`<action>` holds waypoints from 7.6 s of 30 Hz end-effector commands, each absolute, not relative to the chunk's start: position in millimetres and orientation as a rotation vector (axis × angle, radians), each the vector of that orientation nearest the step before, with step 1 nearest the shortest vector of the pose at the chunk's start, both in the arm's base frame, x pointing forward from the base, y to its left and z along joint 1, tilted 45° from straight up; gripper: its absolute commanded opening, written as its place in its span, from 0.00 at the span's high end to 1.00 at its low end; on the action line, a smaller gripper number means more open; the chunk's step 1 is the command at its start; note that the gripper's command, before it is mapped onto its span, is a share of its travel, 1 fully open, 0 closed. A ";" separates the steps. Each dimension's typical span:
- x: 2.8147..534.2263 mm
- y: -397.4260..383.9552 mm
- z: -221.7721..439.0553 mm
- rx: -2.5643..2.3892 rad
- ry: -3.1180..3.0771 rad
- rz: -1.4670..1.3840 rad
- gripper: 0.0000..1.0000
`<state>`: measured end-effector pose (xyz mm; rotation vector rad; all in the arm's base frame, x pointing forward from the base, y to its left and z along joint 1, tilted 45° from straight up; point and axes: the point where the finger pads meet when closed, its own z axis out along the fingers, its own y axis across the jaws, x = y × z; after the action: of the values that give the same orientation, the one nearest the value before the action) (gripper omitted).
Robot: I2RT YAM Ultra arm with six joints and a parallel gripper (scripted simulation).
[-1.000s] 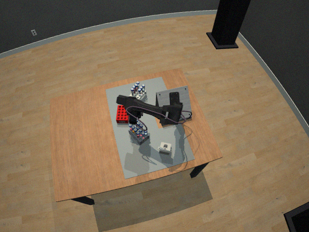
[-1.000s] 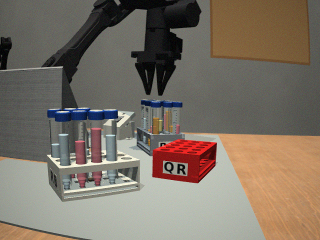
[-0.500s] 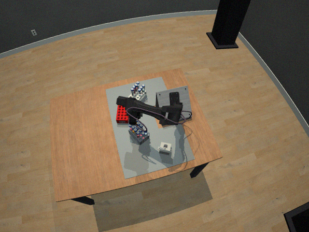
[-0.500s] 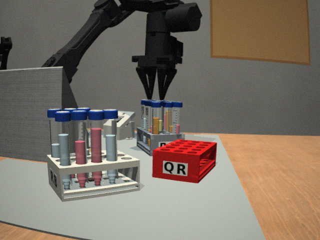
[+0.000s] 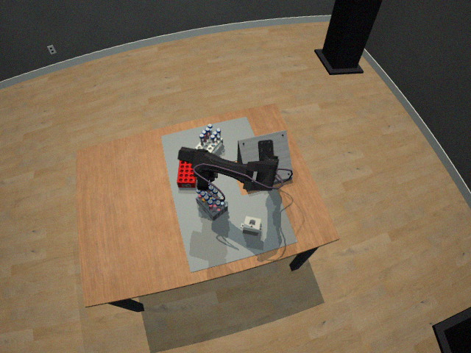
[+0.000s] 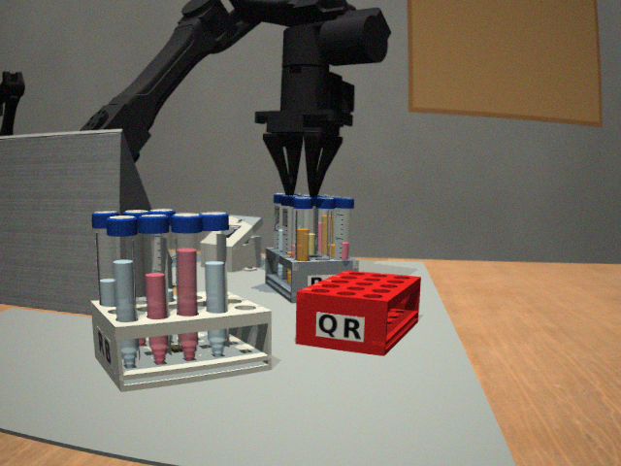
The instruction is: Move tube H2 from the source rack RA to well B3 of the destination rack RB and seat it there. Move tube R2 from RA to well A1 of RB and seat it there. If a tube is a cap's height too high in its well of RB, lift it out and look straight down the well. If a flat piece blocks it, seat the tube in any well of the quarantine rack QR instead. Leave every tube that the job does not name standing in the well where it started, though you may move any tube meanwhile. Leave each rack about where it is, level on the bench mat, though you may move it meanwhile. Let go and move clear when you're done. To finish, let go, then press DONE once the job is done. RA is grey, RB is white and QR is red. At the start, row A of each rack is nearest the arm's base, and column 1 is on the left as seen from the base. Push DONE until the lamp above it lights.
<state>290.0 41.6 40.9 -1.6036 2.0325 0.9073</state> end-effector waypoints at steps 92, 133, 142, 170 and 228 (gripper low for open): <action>294.2 25.9 62.1 -1.595 2.018 0.859 1.00; 292.0 0.2 76.6 -1.588 2.035 0.902 1.00; 279.3 -1.5 82.1 -1.586 2.038 0.912 1.00; 268.5 -29.3 62.5 -1.599 2.029 0.870 1.00; 298.7 -81.4 15.2 -0.586 2.763 1.135 1.00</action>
<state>297.0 -72.0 7.1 -0.8068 2.6612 1.1388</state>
